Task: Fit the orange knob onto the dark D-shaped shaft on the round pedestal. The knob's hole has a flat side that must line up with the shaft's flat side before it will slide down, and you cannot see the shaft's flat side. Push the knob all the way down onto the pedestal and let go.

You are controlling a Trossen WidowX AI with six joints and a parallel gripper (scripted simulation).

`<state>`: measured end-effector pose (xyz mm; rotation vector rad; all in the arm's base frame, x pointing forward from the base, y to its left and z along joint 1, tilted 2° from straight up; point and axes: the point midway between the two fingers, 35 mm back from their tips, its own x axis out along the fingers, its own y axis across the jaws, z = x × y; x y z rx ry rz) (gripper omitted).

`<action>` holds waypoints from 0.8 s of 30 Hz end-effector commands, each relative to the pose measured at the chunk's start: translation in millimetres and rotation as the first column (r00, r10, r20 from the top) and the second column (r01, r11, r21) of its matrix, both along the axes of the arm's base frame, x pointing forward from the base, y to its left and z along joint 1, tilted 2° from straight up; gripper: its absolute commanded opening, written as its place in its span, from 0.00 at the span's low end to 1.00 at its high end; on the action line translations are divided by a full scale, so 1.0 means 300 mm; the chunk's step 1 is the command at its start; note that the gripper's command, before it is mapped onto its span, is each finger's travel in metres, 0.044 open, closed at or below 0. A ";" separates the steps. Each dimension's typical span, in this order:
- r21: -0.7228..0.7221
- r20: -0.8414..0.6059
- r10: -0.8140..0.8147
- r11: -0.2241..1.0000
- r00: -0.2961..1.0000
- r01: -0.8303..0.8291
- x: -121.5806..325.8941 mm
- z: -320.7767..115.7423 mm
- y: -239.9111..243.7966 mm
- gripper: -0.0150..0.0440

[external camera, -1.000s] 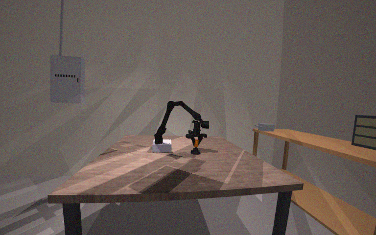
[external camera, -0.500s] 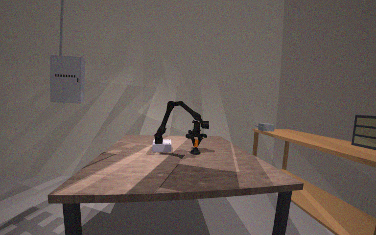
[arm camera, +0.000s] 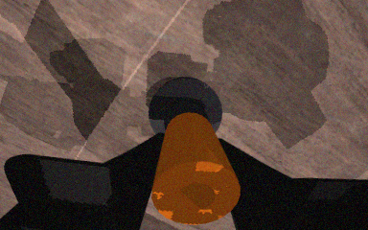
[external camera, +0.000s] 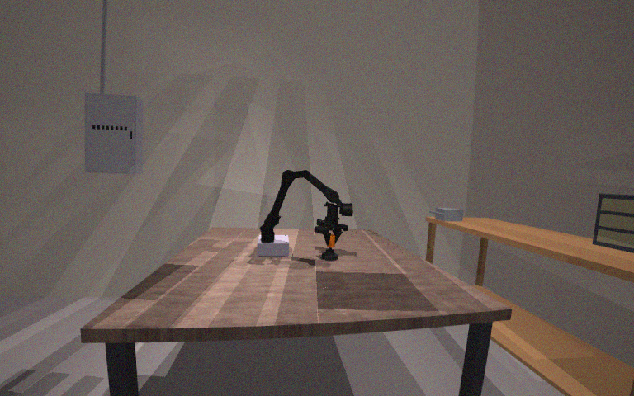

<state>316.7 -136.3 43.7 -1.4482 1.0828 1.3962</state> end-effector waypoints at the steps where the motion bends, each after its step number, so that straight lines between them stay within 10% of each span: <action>1: -0.001 -0.003 0.033 0.999 0.999 -0.033 -0.003 -0.007 0.001 0.25; 24: -0.001 -0.004 0.047 0.999 0.999 -0.047 -0.007 -0.015 0.001 0.25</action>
